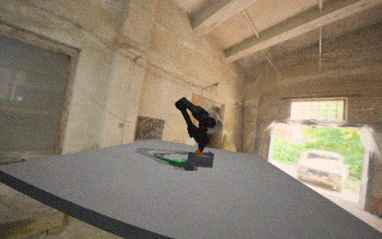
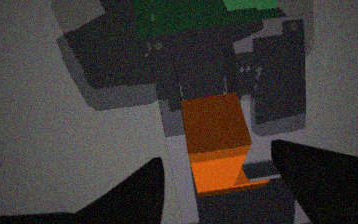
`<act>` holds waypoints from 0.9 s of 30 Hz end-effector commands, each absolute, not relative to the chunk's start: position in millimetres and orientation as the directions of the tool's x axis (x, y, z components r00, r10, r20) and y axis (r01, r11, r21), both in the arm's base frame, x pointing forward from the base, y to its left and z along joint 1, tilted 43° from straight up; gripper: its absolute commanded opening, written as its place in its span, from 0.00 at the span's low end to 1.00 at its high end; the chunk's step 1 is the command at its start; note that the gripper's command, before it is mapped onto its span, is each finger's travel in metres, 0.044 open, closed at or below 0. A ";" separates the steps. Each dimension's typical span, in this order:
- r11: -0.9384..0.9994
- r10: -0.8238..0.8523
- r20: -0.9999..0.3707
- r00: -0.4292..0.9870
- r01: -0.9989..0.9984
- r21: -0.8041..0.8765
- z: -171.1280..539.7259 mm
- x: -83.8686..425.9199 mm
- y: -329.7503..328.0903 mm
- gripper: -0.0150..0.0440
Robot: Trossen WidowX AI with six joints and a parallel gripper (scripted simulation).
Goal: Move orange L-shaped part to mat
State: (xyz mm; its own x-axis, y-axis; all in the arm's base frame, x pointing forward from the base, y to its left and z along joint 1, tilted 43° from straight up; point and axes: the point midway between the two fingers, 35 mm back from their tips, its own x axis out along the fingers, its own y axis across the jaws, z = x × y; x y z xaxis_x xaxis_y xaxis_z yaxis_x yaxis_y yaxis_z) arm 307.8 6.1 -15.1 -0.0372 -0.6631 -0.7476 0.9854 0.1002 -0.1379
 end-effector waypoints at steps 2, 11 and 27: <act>0.103 -0.668 -0.743 -0.038 0.984 -0.144 -22.1 306.3 -0.9 0.73; 0.103 -0.669 -0.742 -0.039 0.984 -0.144 -31.6 304.9 -10.1 0.73; 0.099 -0.665 -0.746 -0.039 0.985 -0.139 -29.4 305.9 -7.7 0.37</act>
